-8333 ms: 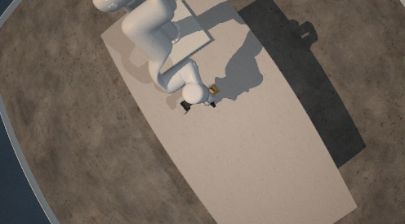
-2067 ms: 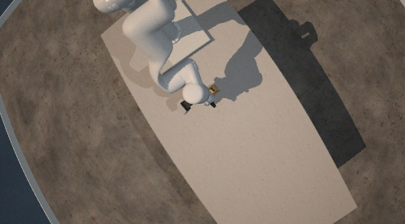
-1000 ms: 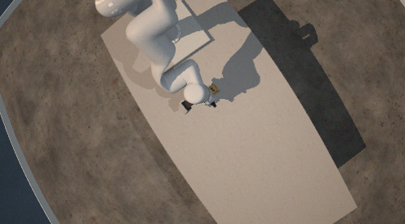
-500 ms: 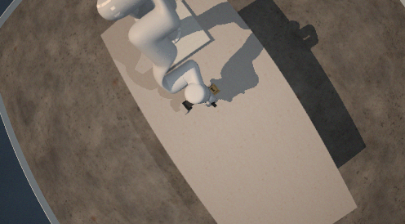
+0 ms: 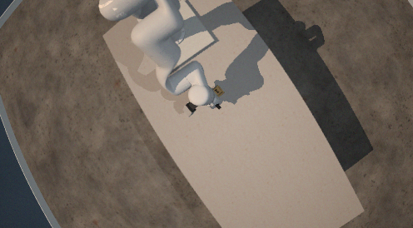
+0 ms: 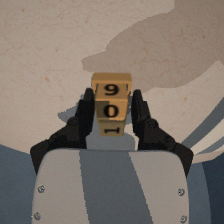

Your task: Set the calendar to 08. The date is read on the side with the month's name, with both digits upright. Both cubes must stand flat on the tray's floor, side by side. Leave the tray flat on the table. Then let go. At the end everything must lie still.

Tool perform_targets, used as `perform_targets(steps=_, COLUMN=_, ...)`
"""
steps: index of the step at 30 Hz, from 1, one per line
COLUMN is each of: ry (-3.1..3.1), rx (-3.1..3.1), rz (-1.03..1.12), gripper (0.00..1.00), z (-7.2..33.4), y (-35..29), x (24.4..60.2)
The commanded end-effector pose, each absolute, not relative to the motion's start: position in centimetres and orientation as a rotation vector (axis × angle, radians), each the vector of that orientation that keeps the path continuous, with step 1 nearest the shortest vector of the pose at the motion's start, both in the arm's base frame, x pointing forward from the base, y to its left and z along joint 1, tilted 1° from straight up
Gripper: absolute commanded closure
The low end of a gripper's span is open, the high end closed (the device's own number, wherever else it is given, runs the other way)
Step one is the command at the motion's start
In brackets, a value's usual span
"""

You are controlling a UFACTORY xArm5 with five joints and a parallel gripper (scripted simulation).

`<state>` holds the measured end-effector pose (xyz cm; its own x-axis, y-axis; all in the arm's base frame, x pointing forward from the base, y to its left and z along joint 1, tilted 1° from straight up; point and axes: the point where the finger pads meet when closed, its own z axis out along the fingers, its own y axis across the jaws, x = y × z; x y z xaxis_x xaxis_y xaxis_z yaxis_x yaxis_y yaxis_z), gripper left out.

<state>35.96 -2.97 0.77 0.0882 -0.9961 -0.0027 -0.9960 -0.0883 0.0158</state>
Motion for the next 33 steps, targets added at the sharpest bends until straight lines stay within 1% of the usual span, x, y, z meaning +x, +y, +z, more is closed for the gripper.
perform_targets(steps=1, ry=-2.116, rx=2.312, rz=-0.016, gripper=0.51, z=0.86, y=-2.98, x=36.08)
perform_targets(steps=16, ry=-2.116, rx=2.312, rz=-0.016, gripper=0.51, z=0.86, y=-2.98, x=36.08)
perform_targets(steps=17, ry=-2.116, rx=2.312, rz=-0.016, gripper=0.71, z=0.86, y=-2.98, x=36.08)
perform_targets(steps=33, ry=-2.116, rx=2.312, rz=-0.016, gripper=0.71, z=0.86, y=-2.98, x=36.08)
